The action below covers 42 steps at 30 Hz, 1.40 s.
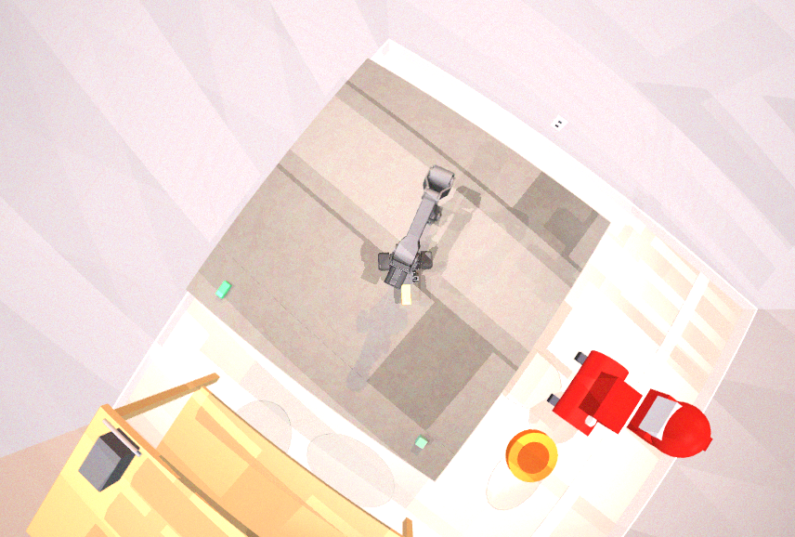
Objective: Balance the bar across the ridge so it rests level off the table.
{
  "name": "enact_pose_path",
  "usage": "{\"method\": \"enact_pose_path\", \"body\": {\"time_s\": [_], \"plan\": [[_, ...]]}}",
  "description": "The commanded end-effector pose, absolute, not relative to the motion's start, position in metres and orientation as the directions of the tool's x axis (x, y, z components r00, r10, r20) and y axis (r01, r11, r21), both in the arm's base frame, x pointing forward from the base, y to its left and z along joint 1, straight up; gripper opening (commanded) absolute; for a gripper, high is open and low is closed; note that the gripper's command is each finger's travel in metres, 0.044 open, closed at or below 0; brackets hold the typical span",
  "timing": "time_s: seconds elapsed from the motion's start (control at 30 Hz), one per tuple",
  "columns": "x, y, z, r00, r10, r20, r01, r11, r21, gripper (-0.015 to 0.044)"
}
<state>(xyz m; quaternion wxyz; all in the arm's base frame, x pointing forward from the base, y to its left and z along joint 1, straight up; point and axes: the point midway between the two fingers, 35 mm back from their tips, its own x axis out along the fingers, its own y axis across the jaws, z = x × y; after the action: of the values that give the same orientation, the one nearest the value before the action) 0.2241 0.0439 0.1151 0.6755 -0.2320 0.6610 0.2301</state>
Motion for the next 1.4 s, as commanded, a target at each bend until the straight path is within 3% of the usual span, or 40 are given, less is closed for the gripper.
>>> {"method": "enact_pose_path", "body": {"time_s": [0.0,0.33,0.47,0.77,1.37], "plan": [[0.224,0.044,0.115,0.02,0.004,-1.0,-0.618,0.786,-0.009,0.0185],[0.224,0.044,0.115,0.02,0.004,-1.0,-0.618,0.786,-0.009,0.044],[0.225,0.044,0.122,0.021,0.005,-1.0,-0.618,0.786,-0.01,0.044],[0.222,0.043,0.213,0.037,0.008,-0.999,-0.617,0.787,-0.017,0.044],[0.221,0.043,0.215,0.037,0.008,-0.999,-0.617,0.787,-0.017,0.044]]}}
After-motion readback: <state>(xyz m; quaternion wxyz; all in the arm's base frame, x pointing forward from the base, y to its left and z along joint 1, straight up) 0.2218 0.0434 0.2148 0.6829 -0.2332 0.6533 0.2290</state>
